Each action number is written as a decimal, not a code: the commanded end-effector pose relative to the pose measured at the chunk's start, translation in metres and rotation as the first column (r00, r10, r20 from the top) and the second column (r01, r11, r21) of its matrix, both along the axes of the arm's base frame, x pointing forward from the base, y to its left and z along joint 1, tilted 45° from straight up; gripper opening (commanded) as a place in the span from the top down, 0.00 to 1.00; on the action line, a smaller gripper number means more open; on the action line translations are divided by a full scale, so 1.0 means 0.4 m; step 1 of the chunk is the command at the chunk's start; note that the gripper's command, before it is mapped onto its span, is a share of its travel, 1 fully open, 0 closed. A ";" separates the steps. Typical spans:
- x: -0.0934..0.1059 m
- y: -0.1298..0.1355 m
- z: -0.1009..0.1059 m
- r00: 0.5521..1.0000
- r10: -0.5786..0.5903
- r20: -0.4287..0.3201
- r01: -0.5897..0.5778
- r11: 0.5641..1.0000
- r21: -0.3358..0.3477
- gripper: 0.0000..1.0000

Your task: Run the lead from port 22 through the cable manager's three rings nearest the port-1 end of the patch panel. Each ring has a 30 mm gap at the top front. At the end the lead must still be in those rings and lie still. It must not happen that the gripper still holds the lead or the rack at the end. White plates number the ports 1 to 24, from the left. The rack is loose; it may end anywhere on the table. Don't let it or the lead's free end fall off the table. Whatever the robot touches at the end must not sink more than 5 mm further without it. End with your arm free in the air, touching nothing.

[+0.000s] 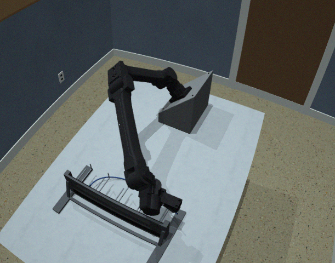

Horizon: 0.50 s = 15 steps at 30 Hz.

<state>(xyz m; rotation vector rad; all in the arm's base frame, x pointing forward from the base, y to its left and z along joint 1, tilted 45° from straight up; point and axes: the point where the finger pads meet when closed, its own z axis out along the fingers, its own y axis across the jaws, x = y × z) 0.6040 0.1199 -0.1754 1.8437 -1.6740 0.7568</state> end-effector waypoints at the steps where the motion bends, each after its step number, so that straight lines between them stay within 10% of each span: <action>1: 0.057 0.025 0.049 0.999 0.007 0.039 -0.008 1.000 0.018 1.00; 4: 0.057 0.025 0.049 0.999 0.007 0.039 -0.008 1.000 0.018 1.00; 5: 0.057 0.025 0.049 0.999 0.007 0.039 -0.008 1.000 0.018 0.68; 15: 0.057 0.025 0.049 0.999 0.007 0.039 -0.008 1.000 0.018 0.68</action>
